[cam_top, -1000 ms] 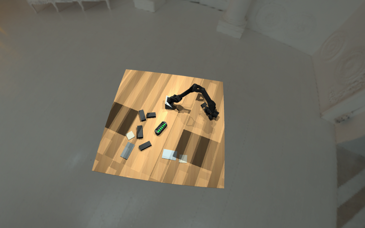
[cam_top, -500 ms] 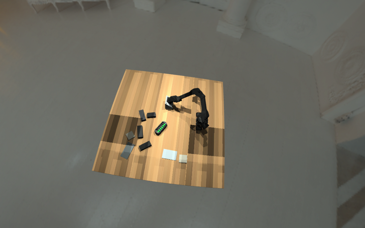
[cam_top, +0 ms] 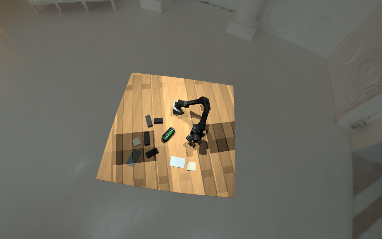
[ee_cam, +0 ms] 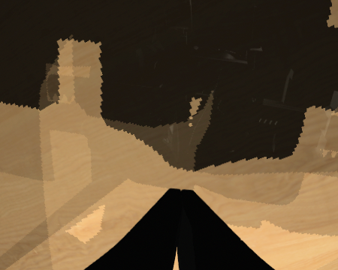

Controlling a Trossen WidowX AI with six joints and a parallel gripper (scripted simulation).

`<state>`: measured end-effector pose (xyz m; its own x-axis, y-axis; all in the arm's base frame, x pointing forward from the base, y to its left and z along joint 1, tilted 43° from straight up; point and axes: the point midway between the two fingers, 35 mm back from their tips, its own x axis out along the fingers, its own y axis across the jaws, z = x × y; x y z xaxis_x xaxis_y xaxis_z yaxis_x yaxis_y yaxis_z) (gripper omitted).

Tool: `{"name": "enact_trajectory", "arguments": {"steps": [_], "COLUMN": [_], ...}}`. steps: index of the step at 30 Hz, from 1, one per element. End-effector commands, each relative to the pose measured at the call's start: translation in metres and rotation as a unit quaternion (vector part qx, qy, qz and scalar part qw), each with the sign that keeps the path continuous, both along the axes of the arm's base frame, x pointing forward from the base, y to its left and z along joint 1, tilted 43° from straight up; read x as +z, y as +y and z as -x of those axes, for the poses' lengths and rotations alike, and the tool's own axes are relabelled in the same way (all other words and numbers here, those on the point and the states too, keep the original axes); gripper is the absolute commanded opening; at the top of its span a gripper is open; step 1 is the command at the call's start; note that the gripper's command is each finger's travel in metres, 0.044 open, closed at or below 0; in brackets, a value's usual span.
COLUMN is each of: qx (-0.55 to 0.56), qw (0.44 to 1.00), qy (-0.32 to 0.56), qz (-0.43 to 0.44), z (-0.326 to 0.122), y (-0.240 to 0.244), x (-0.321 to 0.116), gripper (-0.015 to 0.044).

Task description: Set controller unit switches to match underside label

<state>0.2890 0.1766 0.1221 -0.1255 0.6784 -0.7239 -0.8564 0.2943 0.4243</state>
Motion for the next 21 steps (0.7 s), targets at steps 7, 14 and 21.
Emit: {"name": "enact_trajectory", "arguments": {"steps": [7, 14, 21], "qx": [-0.178, -0.3, -0.408], "qw": [0.973, 0.921, 0.842], "qy": [0.146, 0.25, 0.351], "qz": [0.013, 0.001, -0.027], "z": [-0.018, -0.013, 0.006], "y": [-0.081, -0.137, -0.186], "x": [-0.057, -0.092, -0.124], "gripper": [0.0, 0.0, 0.0]}}
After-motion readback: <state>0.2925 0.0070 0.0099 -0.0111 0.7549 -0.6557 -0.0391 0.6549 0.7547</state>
